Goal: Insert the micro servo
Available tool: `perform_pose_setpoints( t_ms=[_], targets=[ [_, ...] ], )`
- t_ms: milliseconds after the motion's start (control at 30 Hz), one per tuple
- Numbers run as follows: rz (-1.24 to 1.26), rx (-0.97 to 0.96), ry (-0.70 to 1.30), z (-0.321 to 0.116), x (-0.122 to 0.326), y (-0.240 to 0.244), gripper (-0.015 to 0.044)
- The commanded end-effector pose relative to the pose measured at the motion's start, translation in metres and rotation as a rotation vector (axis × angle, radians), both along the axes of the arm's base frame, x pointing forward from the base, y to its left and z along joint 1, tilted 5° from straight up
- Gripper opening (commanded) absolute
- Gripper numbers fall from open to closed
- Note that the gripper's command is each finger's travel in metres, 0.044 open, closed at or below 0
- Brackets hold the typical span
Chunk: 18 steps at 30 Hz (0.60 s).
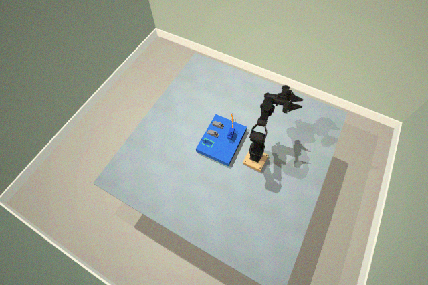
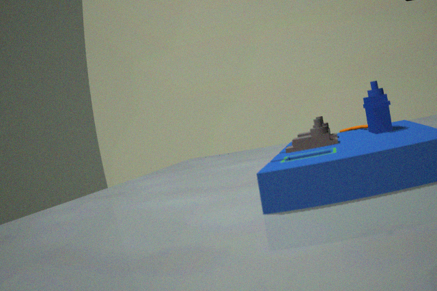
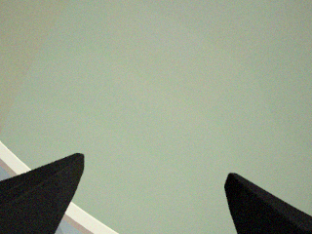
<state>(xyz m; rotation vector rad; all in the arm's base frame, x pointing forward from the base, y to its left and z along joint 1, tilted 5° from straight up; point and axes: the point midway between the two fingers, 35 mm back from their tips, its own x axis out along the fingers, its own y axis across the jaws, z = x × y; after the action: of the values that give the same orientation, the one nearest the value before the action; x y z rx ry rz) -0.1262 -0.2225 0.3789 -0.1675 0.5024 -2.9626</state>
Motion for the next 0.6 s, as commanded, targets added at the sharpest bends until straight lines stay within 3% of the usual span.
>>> perform_pose_setpoints(
  t_ms=[0,567],
  targets=[
    [0.004,0.000,0.002,0.000,0.001,-0.001,0.0426],
    [0.411,-0.033,0.127,0.016,0.071,-0.073,0.0440]
  ],
)
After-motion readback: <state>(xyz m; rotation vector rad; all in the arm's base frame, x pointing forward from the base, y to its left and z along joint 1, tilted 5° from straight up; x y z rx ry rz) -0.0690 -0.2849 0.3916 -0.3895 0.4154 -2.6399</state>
